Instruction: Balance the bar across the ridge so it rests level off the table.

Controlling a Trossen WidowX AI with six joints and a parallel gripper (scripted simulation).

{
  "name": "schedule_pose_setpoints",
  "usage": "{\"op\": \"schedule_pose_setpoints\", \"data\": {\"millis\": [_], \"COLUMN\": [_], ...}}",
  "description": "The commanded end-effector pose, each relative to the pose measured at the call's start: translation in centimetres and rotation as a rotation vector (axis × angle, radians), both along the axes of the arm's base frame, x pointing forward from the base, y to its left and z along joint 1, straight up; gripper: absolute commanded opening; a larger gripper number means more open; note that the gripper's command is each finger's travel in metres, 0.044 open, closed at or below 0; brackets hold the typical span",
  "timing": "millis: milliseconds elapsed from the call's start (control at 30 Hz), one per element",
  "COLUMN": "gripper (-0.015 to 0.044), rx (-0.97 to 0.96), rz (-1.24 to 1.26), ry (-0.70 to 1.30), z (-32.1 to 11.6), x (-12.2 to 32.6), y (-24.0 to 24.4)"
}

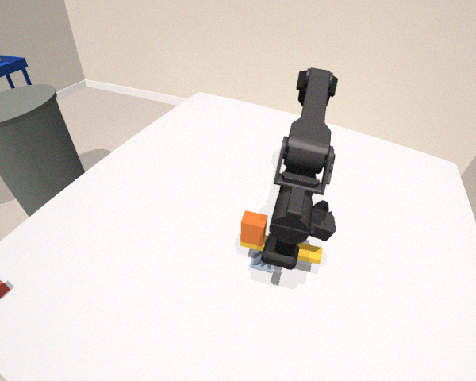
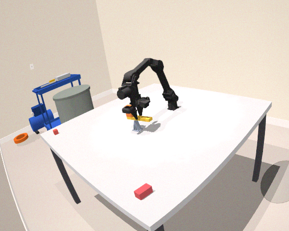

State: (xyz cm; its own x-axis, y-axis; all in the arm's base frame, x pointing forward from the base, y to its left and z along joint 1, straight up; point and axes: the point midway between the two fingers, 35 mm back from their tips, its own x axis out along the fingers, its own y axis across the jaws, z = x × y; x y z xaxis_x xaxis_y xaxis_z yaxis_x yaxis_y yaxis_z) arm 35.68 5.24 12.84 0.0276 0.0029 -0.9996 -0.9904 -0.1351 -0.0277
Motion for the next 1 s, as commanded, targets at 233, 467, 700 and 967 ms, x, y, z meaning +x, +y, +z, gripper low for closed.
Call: {"op": "schedule_pose_setpoints", "data": {"millis": [233, 467, 700, 967], "gripper": [0.0000, 0.0000, 0.0000, 0.0000], "rx": [0.002, 0.002, 0.002, 0.002], "rz": [0.004, 0.004, 0.004, 0.004], "ry": [-0.009, -0.009, -0.009, -0.009], "z": [-0.03, -0.11, -0.16, -0.23], "x": [0.02, 0.03, 0.03, 0.03], "y": [0.00, 0.00, 0.00, -0.01]}}
